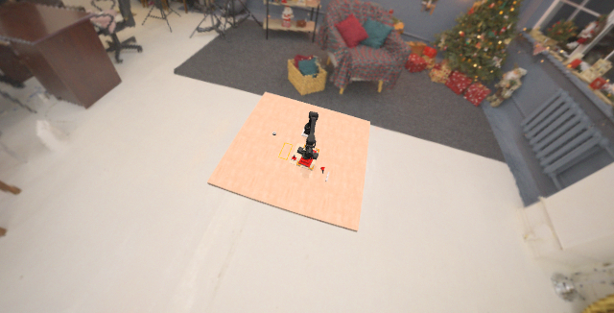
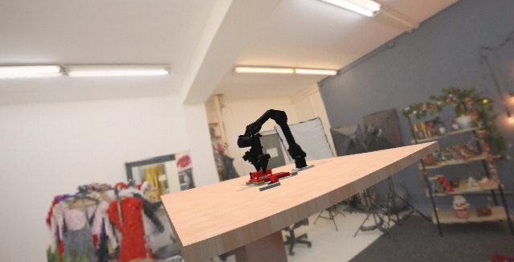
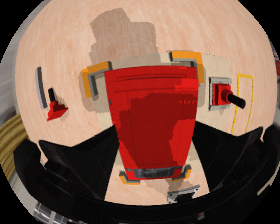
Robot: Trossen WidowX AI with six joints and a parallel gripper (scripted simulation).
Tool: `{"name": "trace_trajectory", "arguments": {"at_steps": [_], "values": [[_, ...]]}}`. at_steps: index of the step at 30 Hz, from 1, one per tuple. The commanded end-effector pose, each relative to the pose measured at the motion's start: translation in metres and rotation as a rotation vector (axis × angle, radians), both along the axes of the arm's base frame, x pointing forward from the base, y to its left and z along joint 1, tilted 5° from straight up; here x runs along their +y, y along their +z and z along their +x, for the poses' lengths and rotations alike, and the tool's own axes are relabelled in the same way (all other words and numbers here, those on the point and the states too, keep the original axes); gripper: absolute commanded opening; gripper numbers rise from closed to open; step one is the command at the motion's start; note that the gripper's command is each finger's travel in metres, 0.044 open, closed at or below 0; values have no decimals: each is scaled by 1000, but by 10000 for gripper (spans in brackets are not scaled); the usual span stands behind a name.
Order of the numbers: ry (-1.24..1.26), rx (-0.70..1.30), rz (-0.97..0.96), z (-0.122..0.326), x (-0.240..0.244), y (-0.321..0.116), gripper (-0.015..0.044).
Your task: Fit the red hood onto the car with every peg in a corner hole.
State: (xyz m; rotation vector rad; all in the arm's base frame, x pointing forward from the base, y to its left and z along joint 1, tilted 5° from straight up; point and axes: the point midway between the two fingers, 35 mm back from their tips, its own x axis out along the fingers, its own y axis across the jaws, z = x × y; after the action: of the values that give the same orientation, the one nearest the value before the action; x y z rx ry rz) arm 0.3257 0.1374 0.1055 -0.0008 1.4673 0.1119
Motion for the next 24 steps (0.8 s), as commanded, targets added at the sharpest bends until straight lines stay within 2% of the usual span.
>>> {"name": "trace_trajectory", "arguments": {"at_steps": [1,24], "values": [[-2,0,0,0,0,2,0],[-1,0,0,0,0,0,0]]}}
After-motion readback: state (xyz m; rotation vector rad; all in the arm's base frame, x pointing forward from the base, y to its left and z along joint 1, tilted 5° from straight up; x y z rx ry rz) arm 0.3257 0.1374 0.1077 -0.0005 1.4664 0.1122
